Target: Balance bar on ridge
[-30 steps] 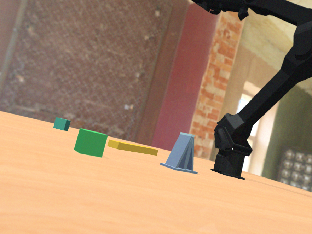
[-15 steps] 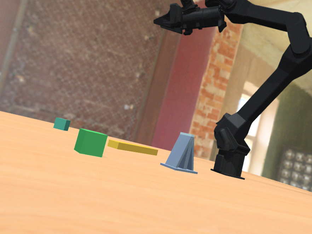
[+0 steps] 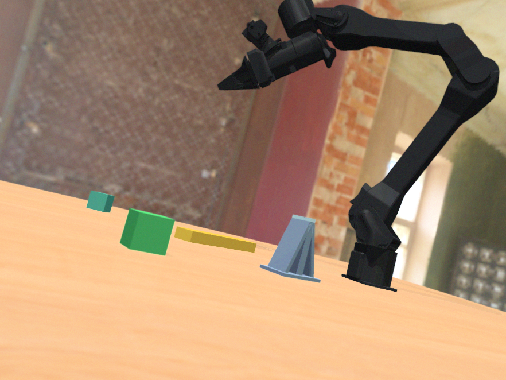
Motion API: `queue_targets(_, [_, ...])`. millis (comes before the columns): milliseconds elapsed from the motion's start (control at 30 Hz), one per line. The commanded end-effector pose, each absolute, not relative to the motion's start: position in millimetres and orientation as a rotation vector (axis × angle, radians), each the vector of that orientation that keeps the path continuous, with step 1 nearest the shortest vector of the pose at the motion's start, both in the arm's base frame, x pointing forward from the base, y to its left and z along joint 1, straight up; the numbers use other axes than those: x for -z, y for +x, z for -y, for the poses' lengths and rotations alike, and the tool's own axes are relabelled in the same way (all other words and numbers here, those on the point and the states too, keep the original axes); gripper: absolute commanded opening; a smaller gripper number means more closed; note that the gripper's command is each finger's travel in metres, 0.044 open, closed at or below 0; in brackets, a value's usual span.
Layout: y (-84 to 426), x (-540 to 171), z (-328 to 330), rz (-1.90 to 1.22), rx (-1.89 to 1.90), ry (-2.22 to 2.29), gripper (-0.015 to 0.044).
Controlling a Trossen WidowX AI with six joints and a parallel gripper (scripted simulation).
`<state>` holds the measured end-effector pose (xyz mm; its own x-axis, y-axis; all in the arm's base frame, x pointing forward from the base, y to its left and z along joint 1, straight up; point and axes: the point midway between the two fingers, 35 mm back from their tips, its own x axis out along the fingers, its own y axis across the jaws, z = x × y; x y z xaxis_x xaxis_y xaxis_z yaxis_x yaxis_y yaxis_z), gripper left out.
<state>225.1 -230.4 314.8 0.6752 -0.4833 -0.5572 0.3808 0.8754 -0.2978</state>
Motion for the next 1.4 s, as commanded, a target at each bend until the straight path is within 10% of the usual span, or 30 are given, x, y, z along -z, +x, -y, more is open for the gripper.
queue_targets(0, [234.6,-282.2,218.1,-0.789,0.398,-0.174,0.0315])
queue_targets(1367, [216.0,-99.7,96.1,-1.516,-0.391,-0.412,0.0315])
